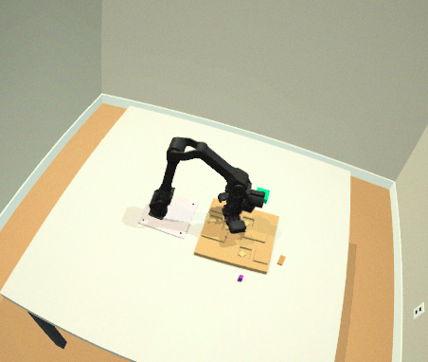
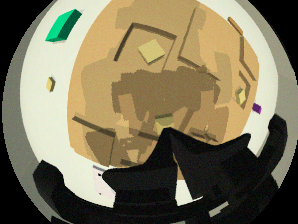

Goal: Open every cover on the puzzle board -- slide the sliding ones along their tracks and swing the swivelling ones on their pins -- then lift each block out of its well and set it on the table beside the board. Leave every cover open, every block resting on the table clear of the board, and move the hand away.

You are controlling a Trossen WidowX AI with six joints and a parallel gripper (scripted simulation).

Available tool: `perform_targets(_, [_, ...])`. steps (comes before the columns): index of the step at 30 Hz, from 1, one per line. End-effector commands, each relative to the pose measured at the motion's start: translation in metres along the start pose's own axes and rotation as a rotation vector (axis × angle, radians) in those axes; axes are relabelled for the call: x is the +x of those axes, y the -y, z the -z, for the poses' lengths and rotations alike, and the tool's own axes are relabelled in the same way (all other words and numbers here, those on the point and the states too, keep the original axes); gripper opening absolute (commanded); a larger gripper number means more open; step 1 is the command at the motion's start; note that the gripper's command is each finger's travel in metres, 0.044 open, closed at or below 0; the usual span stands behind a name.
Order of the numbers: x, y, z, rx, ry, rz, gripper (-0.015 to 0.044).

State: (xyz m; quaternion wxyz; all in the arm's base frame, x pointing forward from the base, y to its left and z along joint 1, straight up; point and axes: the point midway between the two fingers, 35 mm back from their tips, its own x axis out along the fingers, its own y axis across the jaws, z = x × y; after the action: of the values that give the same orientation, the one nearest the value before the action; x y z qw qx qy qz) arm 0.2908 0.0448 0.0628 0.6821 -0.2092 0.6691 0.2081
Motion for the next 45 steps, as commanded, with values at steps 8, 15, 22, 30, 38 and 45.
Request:
perform_targets(8, [-0.002, 0.0, -0.001, -0.003, 0.004, 0.001, 0.0])
perform_targets(15, [-0.007, 0.0, -0.001, 0.0, 0.001, 0.0, 0.0079])
perform_targets(22, [-0.04, 0.001, -0.001, -0.002, 0.004, 0.001, 0.0144])
perform_targets(30, [-0.05, 0.001, -0.001, -0.003, 0.004, 0.001, 0.0144])
perform_targets(38, [-0.034, 0.001, -0.002, -0.003, 0.004, 0.001, 0.0144])
perform_targets(45, [-0.019, 0.001, -0.001, -0.003, 0.004, 0.001, 0.0144])
